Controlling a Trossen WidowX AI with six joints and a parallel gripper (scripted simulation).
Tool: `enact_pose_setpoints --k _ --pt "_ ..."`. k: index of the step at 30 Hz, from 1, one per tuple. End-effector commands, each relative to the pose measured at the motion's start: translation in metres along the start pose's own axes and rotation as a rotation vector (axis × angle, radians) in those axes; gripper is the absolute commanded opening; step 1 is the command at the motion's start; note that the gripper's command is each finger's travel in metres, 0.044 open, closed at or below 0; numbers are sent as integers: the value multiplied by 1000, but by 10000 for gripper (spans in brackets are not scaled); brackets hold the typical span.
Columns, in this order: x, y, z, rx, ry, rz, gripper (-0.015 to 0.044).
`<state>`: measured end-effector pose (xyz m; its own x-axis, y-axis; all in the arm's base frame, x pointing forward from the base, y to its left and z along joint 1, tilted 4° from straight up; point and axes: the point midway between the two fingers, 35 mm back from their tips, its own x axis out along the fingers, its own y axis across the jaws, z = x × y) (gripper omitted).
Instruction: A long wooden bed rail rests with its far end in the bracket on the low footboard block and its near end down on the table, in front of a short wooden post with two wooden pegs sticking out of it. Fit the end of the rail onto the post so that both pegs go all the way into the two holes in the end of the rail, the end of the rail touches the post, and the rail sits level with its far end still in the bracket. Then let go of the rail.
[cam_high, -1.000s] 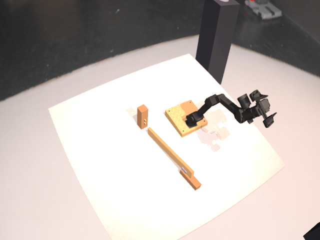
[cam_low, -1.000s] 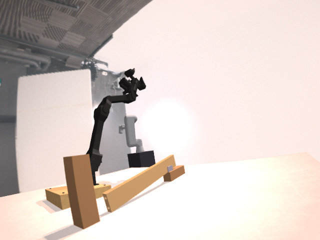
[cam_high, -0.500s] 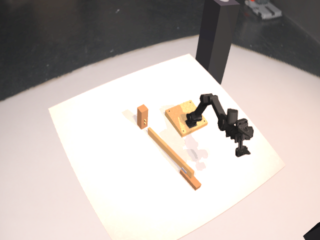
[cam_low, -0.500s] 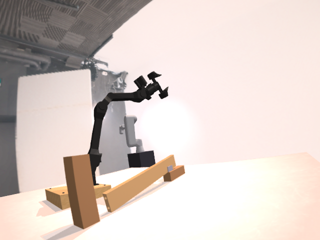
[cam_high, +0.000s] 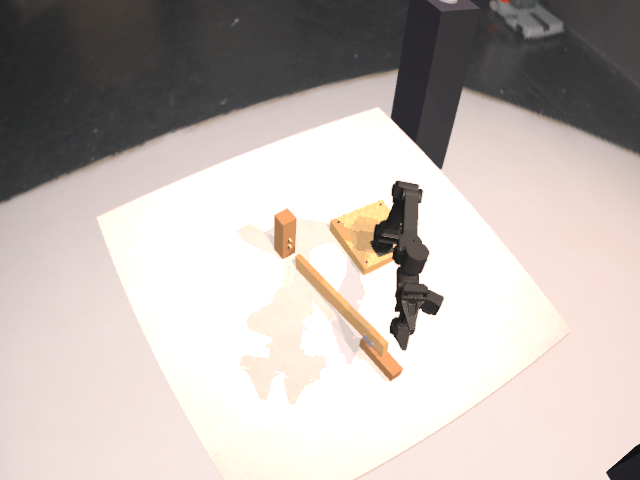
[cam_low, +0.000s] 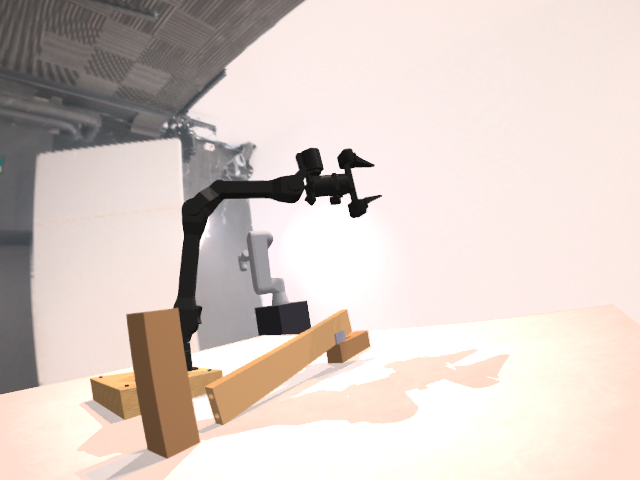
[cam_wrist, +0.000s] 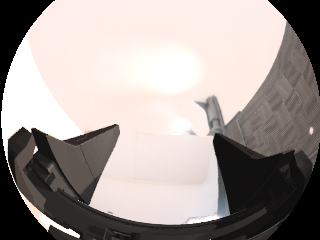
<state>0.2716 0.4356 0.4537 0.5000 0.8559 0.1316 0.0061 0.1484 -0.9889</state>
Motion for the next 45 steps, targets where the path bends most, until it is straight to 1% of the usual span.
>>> enact_pose_setpoints --k 1,5,10,16,21,28,33,35,37,45 --pt "-11 40 -57 -31 116 151 440" --pt "-31 81 -111 -44 222 312 440" --pt "-73 132 -174 -34 350 520 440" --pt "-143 186 -232 24 487 770 440" --pt "-213 227 -264 115 584 979 440" --pt "-321 272 -276 315 684 1259 440" --pt "-396 294 -259 518 721 1442 440" --pt "-421 299 -249 600 725 1499 440" --pt "-425 301 -242 630 724 1518 440" --pt "-425 303 -242 630 724 1518 440"
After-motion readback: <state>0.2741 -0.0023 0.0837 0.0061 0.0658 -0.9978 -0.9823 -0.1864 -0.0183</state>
